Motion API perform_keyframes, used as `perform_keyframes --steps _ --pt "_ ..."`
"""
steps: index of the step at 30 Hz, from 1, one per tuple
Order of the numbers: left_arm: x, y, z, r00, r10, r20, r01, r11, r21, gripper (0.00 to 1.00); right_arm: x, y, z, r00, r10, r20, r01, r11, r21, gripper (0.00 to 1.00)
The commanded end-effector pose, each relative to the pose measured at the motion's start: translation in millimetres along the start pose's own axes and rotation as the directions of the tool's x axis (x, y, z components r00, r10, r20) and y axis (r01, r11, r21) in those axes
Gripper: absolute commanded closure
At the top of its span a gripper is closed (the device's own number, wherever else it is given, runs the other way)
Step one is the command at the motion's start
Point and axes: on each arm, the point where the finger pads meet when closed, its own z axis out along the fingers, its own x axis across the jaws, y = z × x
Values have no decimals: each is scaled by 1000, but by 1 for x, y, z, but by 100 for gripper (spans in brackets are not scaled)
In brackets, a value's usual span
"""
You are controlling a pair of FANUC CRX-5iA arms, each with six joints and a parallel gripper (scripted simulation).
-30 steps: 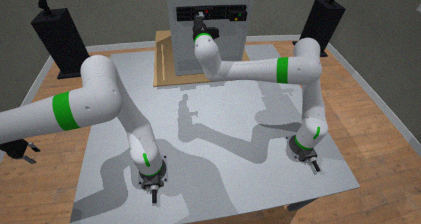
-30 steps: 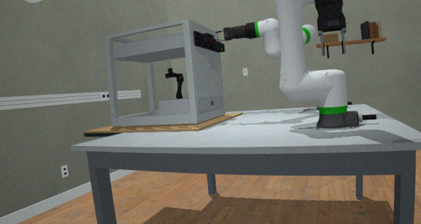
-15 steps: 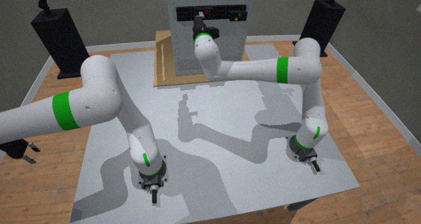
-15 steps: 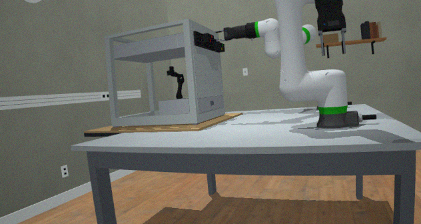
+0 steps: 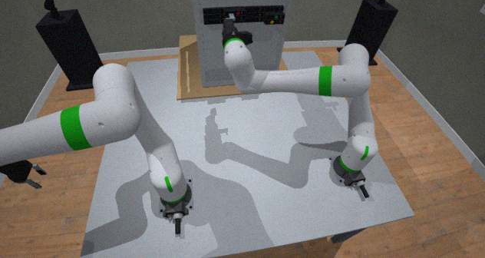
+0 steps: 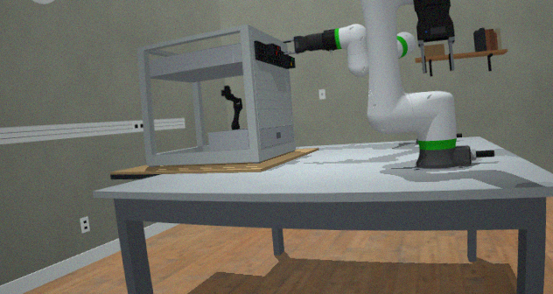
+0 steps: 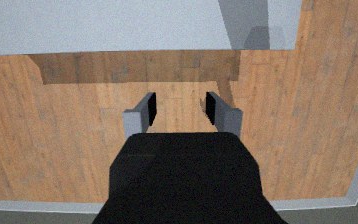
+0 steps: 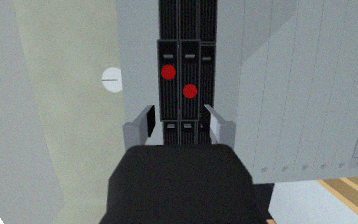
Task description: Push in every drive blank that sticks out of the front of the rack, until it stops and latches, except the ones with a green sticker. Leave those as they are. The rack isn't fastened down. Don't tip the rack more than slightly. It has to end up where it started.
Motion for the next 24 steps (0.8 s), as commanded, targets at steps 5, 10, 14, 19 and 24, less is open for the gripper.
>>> perform_keyframes --steps 5,10,14,19,24 --pt "0 0 -1 1000 0 0 0 1000 -2 0 -2 0 0 1000 2 2 -2 1000 0 100" --pt "0 0 -1 1000 0 0 0 1000 -2 0 -2 0 0 1000 2 2 -2 1000 0 100" --pt "0 0 -1 1000 0 0 0 1000 -2 0 -2 0 0 1000 2 2 -2 1000 0 100" --pt "0 0 -1 1000 0 0 0 1000 -2 0 -2 0 0 1000 2 2 -2 1000 0 100" --pt "0 0 -1 1000 0 0 0 1000 -2 0 -2 0 0 1000 2 2 -2 1000 0 100"
